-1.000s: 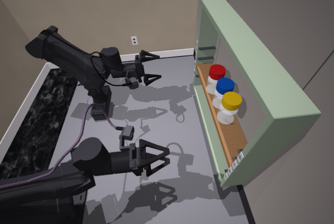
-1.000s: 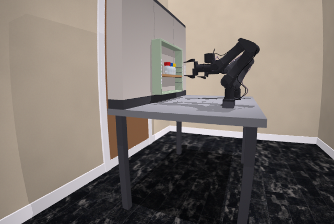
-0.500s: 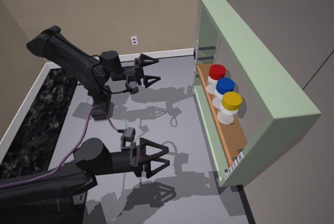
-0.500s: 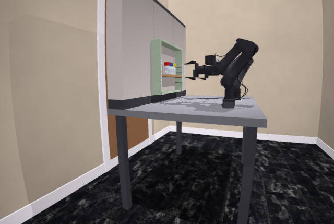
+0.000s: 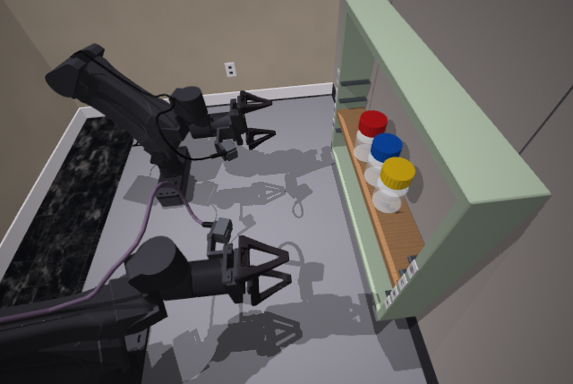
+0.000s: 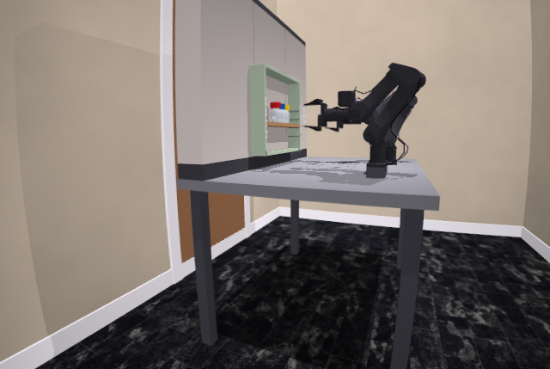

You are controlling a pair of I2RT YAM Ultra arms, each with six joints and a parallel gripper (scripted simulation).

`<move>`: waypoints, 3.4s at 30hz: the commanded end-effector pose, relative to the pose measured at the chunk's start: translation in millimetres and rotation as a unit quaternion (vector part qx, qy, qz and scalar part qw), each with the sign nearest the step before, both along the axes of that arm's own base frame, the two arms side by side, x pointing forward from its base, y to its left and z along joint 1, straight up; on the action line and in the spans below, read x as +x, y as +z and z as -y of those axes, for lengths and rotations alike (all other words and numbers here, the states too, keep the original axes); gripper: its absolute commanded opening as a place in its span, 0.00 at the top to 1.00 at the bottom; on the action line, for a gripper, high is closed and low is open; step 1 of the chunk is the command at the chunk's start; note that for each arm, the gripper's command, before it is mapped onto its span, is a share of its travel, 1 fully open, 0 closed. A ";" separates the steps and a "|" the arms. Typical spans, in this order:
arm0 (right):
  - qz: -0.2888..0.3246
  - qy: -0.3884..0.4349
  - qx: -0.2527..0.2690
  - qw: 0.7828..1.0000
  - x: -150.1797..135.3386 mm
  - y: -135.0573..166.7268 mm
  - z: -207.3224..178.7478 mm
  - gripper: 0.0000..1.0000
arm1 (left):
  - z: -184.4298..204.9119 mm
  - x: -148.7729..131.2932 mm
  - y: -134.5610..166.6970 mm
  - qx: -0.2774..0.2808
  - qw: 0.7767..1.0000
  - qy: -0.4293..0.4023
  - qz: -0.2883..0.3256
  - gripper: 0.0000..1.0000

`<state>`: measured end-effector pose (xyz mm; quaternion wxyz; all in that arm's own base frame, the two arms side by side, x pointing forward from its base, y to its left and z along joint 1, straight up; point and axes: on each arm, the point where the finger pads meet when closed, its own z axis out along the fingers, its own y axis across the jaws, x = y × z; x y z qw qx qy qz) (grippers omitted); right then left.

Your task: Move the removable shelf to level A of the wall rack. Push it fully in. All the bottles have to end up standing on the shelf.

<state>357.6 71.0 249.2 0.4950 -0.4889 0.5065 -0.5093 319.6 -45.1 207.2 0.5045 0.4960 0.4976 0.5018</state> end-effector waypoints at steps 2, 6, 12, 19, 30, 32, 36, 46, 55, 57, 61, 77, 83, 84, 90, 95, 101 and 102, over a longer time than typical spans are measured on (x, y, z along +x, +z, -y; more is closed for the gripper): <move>-0.005 0.001 -0.002 1.000 -0.9 -7.8 -1.9 0.00 | 1.1 -1.0 -6.8 0.002 1.000 0.000 -0.006 0.00; -0.005 0.001 -0.002 1.000 -0.9 -7.8 -1.9 0.00 | 1.1 -1.0 -6.8 0.002 1.000 0.000 -0.006 0.00; -0.005 0.001 -0.002 1.000 -0.9 -7.8 -1.9 0.00 | 1.1 -1.0 -6.8 0.002 1.000 0.000 -0.006 0.00; -0.005 0.001 -0.002 1.000 -0.9 -7.8 -1.9 0.00 | 1.1 -1.0 -6.8 0.002 1.000 0.000 -0.006 0.00; -0.005 0.001 -0.002 1.000 -0.9 -7.8 -1.9 0.00 | 1.1 -1.0 -6.8 0.002 1.000 0.000 -0.006 0.00; -0.005 0.001 -0.002 1.000 0.7 -8.6 -1.8 0.00 | 1.1 0.7 -7.6 0.002 1.000 0.000 -0.006 0.00; -0.005 0.001 -0.002 1.000 7.4 -12.0 -1.6 0.00 | 1.1 7.3 -11.0 0.002 1.000 0.000 -0.006 0.00; -0.005 0.001 -0.002 1.000 24.1 -20.5 -1.1 0.00 | 1.1 24.0 -19.5 0.002 1.000 0.000 -0.006 0.00; -0.005 0.001 -0.002 1.000 35.7 -26.4 -0.8 0.00 | 1.2 35.7 -25.4 0.002 1.000 0.000 -0.006 0.00; -0.005 0.001 -0.002 1.000 39.0 -28.1 -0.7 0.00 | 1.2 39.0 -27.1 0.002 1.000 0.000 -0.006 0.00; -0.005 0.001 -0.002 1.000 45.7 -31.5 -0.5 0.00 | 1.2 45.7 -30.5 0.002 1.000 0.000 -0.006 0.00; -0.005 0.001 -0.002 1.000 69.0 -43.3 0.2 0.00 | 1.2 69.0 -42.3 0.002 1.000 0.000 -0.006 0.00; -0.005 0.001 -0.002 1.000 75.7 -46.7 0.4 0.00 | 1.2 75.7 -45.7 0.002 1.000 0.000 -0.006 0.00; -0.005 0.001 -0.002 1.000 77.4 -47.6 0.5 0.00 | 1.2 77.3 -46.6 0.002 1.000 0.000 -0.006 0.00; -0.005 0.001 -0.002 1.000 87.4 -52.6 0.8 0.00 | 1.2 87.3 -51.7 0.002 1.000 0.000 -0.006 0.00; -0.005 0.001 -0.002 1.000 95.7 -56.9 1.0 0.00 | 1.2 95.7 -55.9 0.002 1.000 0.000 -0.006 0.00; -0.005 0.001 -0.002 1.000 99.0 -58.6 1.1 0.00 | 1.2 99.0 -57.6 0.002 1.000 0.000 -0.006 0.00; -0.005 0.001 -0.002 1.000 99.0 -58.6 1.1 0.00 | 1.2 99.0 -57.6 0.002 1.000 0.000 -0.006 0.00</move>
